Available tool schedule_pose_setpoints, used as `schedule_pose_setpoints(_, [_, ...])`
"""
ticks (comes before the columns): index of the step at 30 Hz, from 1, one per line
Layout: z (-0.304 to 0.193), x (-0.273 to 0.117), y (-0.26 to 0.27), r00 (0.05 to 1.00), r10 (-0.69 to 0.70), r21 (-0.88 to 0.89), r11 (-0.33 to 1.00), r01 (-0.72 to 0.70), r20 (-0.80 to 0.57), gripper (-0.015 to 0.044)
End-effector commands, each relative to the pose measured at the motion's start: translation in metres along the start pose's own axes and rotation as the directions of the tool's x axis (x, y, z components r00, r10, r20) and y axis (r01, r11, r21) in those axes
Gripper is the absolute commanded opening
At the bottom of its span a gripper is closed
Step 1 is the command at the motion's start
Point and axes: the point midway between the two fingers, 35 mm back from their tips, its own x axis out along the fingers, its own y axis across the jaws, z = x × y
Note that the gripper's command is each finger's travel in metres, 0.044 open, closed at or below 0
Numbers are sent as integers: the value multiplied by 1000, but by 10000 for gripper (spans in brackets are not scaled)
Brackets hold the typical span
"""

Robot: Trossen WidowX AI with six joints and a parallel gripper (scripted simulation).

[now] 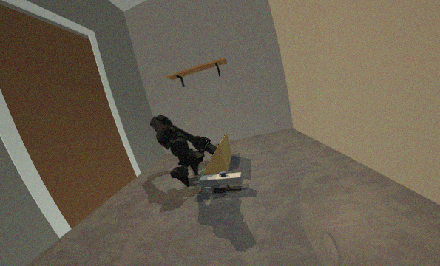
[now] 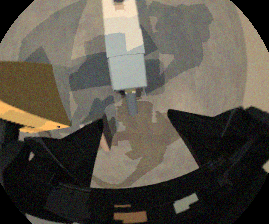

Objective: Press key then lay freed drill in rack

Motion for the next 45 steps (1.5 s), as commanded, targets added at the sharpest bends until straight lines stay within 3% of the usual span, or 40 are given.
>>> schedule_pose_setpoints(1, [1, 8, 2, 1000, 6, -7, 1000, -6, -5, 440])
schedule_pose_setpoints(27, [10, 44, 3, 1000, 6, -7, 1000, -6, -7, 440])
schedule_pose_setpoints(42, [10, 41, 1, 1000, 2, 0, 1000, -2, -3, 46])
schedule_pose_setpoints(45, [10, 41, 1, 1000, 2, 0, 1000, -2, -3, 26])
